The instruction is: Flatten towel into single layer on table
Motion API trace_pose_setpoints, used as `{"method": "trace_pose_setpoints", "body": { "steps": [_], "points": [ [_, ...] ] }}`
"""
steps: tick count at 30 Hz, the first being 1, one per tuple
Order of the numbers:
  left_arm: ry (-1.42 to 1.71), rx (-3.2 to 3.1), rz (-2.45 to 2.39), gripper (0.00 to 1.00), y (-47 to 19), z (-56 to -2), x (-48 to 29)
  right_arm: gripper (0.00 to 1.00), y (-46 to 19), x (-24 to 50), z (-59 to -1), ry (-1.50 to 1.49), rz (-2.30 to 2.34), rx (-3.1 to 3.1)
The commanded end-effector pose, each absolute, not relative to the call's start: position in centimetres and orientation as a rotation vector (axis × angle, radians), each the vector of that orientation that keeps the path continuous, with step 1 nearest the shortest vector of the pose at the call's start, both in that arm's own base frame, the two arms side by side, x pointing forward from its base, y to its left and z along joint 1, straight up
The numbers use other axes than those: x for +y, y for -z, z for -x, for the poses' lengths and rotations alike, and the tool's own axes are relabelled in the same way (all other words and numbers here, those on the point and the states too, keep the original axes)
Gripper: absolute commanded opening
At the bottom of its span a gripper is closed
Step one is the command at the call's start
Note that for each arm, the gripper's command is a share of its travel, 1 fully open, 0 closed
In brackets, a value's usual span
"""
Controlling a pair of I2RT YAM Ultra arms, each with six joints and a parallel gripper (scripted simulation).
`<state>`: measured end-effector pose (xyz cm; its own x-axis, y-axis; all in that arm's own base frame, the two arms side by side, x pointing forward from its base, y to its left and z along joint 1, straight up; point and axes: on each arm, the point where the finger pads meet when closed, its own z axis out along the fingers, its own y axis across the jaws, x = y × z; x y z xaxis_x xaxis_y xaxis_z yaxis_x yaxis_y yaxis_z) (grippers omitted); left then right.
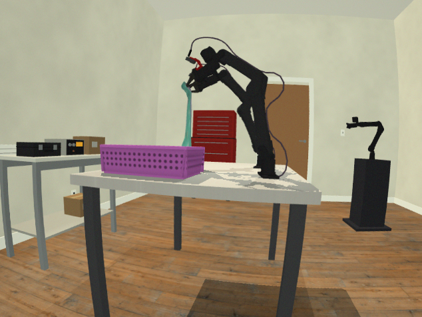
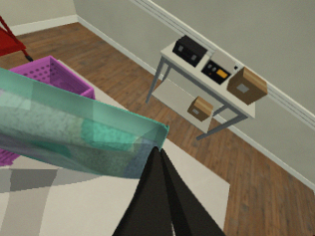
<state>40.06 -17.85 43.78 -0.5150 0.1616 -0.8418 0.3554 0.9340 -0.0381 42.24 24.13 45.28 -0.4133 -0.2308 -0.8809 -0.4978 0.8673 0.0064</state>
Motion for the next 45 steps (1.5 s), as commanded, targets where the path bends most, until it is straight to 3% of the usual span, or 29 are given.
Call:
{"method": "trace_pose_setpoints", "body": {
  "steps": [1,10,37,45],
  "points": [
    [0.270,1.942,-0.370,0.00,-47.7,-40.5,-17.7,0.00,-47.9,23.1,-42.8,-0.330,0.466,1.847],
    [0.285,1.866,-0.404,0.00,-50.6,-41.1,-18.3,0.00,-50.7,22.8,-42.8,-0.335,0.448,1.788],
    [0.283,1.870,-0.407,0.00,-50.9,-40.2,-18.0,0.00,-50.9,22.9,-42.7,-0.338,0.448,1.784],
    [0.262,1.817,-0.359,0.00,-50.8,-44.5,-18.0,0.00,-50.9,24.1,-46.6,-0.339,0.418,1.722]
  ]
}}
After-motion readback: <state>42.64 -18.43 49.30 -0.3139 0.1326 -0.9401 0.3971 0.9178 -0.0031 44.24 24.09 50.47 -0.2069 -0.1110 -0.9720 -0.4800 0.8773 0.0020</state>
